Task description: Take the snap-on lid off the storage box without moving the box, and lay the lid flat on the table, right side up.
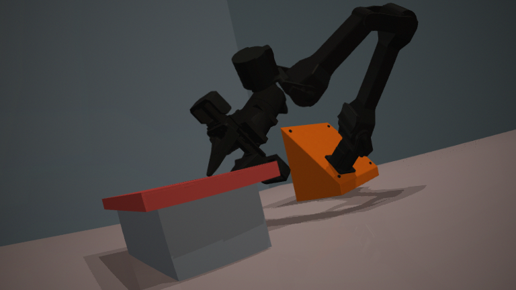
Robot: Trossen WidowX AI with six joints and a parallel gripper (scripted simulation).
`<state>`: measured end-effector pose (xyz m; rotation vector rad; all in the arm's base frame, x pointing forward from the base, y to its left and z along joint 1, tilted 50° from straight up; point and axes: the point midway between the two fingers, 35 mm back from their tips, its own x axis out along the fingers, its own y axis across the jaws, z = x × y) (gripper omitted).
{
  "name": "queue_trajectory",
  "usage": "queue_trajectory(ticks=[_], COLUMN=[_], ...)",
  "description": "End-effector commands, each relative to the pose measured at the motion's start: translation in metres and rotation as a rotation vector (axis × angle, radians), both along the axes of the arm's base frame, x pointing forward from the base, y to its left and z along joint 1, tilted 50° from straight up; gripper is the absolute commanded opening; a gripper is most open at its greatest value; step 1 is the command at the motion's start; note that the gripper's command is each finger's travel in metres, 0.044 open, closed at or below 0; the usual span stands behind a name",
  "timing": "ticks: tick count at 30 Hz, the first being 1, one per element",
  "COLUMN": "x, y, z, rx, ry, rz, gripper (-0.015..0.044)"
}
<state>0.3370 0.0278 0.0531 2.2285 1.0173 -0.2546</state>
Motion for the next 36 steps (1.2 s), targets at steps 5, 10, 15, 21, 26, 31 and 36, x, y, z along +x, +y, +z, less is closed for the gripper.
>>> queue_trajectory(ticks=[5, 10, 15, 21, 26, 31, 36], x=[0.0003, 0.0004, 0.0005, 0.0006, 0.0007, 0.0010, 0.0012], y=[-0.0040, -0.0048, -0.0056, -0.0066, -0.0074, -0.0083, -0.0091], z=[0.0026, 0.0031, 0.0037, 0.0045, 0.0051, 0.0055, 0.0060], rx=[-0.002, -0.002, -0.002, -0.002, -0.002, -0.002, -0.002], ry=[-0.008, -0.008, -0.008, -0.008, -0.008, -0.008, -0.008], rz=[-0.003, -0.003, -0.003, -0.003, -0.003, -0.003, -0.003], gripper=[0.0000, 0.0000, 0.0000, 0.0000, 0.0000, 0.0000, 0.0000])
